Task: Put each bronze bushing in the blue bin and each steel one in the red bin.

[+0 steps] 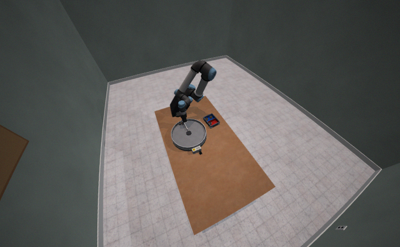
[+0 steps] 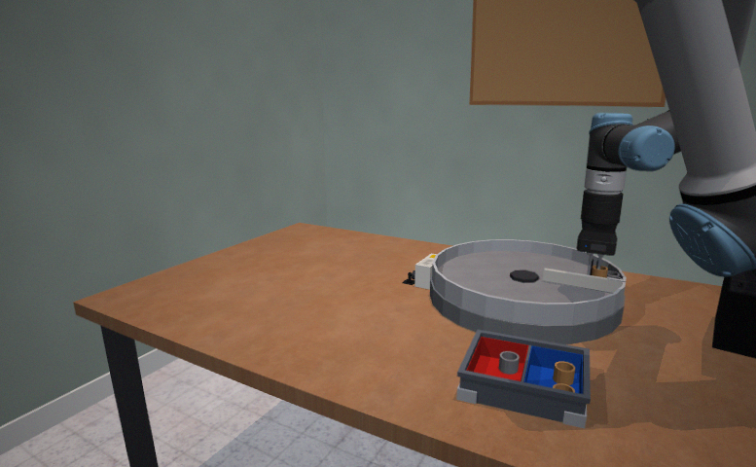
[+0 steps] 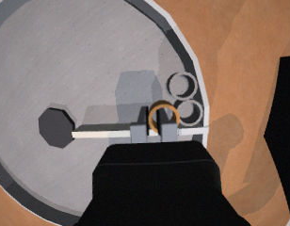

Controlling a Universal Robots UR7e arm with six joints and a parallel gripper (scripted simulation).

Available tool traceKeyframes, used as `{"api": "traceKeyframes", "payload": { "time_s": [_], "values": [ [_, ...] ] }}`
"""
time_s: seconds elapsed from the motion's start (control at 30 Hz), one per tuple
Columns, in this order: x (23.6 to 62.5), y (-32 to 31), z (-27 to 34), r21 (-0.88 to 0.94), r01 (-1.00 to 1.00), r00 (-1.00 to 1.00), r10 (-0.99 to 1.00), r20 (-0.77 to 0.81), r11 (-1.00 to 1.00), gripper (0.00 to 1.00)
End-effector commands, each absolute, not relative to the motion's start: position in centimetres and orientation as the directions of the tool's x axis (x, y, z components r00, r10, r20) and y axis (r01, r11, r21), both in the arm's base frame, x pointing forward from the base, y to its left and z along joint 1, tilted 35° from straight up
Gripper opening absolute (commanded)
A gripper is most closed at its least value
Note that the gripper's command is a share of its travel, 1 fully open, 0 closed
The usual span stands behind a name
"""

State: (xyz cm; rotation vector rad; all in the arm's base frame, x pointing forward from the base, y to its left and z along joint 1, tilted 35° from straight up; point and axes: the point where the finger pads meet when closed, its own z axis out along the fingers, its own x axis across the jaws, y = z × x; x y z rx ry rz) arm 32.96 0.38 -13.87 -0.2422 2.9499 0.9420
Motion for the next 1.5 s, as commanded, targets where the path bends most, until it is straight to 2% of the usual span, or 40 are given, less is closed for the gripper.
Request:
{"api": "traceKeyframes", "payload": {
  "time_s": [0.0, 1.3, 1.47],
  "values": [
    [33.0, 0.3, -13.7, 0.572, -0.159, -0.987, -0.137, -0.082, 0.804, 0.0],
    [33.0, -0.3, -13.0, 0.572, -0.159, -0.987, -0.137, -0.082, 0.804, 0.0],
    [33.0, -1.8, -10.9, 0.572, -0.159, -0.987, -0.137, -0.082, 0.804, 0.0]
  ]
}}
